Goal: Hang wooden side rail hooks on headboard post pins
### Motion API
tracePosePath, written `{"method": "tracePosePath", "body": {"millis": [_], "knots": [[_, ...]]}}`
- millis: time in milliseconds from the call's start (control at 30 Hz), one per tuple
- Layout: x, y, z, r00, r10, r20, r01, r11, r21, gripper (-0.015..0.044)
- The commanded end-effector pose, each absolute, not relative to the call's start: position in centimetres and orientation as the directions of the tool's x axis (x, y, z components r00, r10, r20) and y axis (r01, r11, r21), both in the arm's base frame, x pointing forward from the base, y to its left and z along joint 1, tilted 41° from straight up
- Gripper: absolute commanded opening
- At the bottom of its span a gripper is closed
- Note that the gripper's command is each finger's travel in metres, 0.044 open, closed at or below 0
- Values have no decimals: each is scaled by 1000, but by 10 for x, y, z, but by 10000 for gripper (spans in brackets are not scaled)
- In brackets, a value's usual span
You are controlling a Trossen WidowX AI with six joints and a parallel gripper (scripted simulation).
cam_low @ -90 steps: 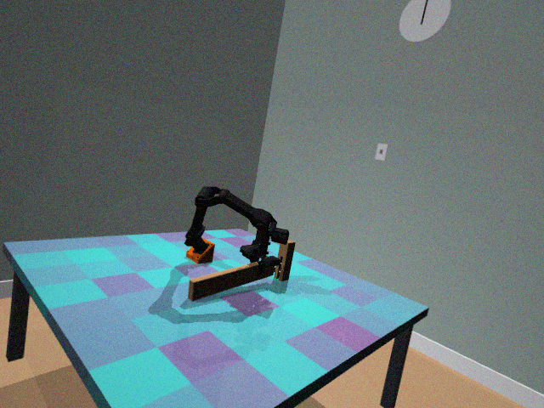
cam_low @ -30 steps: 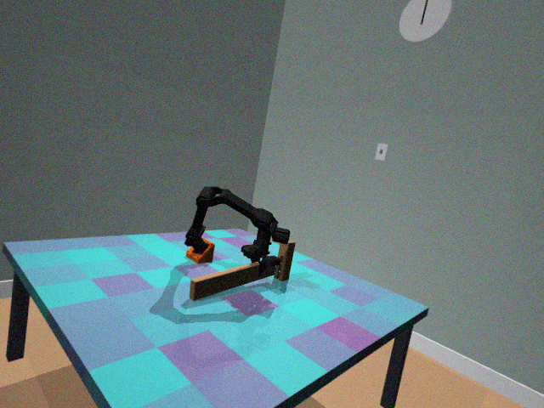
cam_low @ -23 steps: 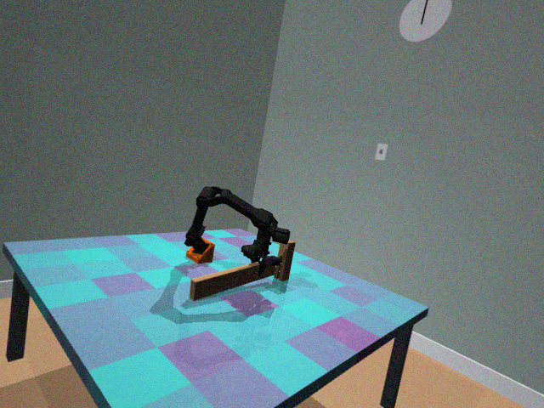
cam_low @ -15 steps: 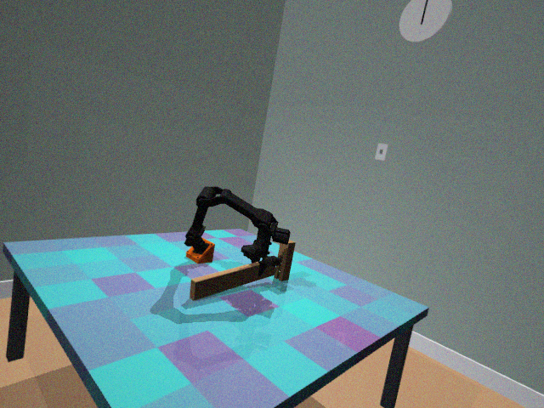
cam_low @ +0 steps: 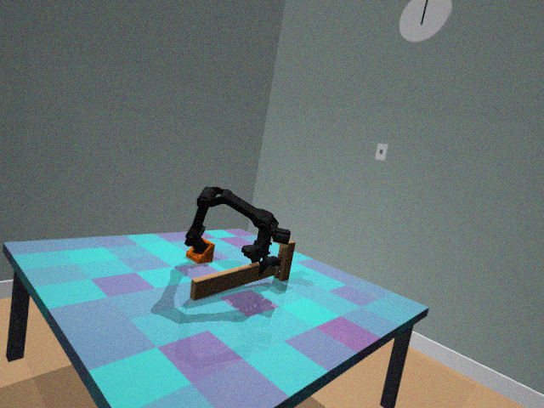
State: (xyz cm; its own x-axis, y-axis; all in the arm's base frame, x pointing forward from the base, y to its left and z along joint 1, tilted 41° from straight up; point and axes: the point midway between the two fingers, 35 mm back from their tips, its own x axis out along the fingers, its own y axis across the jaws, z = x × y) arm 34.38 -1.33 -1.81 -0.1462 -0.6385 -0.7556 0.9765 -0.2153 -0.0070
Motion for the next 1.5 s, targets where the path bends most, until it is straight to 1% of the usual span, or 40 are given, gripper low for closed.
{"method": "tracePosePath", "body": {"millis": [0, 1467], "knots": [[347, -8, -16, -132, -635, -761, 978, -207, 3, 0], [348, -4, -18, -132, -635, -761, 978, -207, 3, 0]]}}
